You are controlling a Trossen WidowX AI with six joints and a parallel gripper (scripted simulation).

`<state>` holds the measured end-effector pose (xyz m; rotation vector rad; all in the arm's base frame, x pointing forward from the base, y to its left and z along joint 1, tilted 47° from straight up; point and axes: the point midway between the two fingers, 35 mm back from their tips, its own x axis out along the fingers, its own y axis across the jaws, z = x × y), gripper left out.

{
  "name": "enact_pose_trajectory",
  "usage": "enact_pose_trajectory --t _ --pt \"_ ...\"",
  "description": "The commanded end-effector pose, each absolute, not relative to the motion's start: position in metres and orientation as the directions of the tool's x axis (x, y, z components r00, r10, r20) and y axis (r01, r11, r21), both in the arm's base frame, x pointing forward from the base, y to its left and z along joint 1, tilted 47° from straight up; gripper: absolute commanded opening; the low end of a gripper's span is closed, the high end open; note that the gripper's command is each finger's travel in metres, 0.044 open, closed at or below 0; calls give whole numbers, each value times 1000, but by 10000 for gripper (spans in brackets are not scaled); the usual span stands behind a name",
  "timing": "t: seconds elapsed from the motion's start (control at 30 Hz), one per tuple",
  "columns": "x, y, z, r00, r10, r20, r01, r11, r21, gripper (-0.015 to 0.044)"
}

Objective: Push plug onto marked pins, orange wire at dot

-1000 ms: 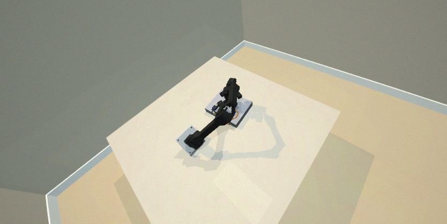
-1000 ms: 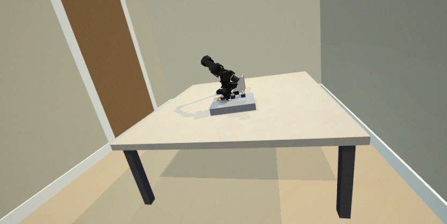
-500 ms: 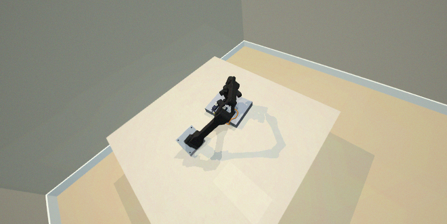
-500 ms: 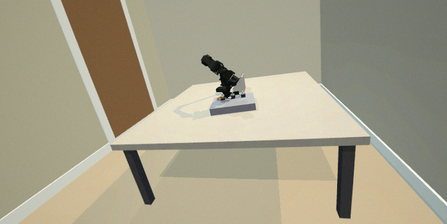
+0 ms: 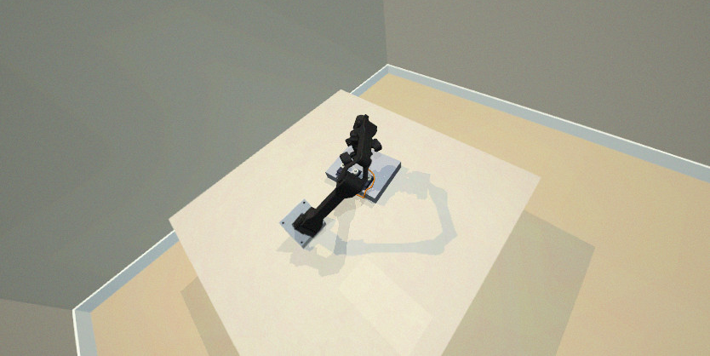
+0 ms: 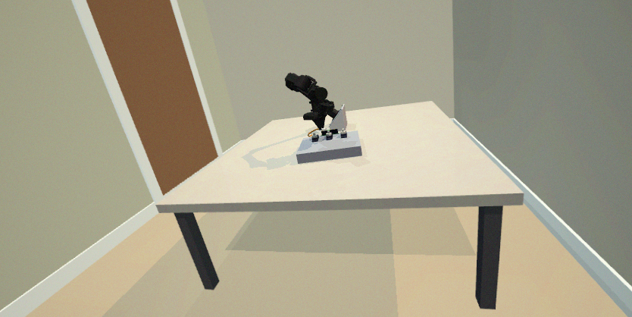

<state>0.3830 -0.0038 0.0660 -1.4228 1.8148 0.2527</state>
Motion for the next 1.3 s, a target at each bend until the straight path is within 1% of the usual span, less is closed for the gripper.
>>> enact_pose_trajectory --t 0.0,0.67,1.27 --pt "370 2 65 -53 -725 -687 -854 390 -346 0" --pt "293 20 63 -55 -720 -691 -531 607 -590 0" --pt "219 17 56 -60 -725 -686 -141 687 -713 0"
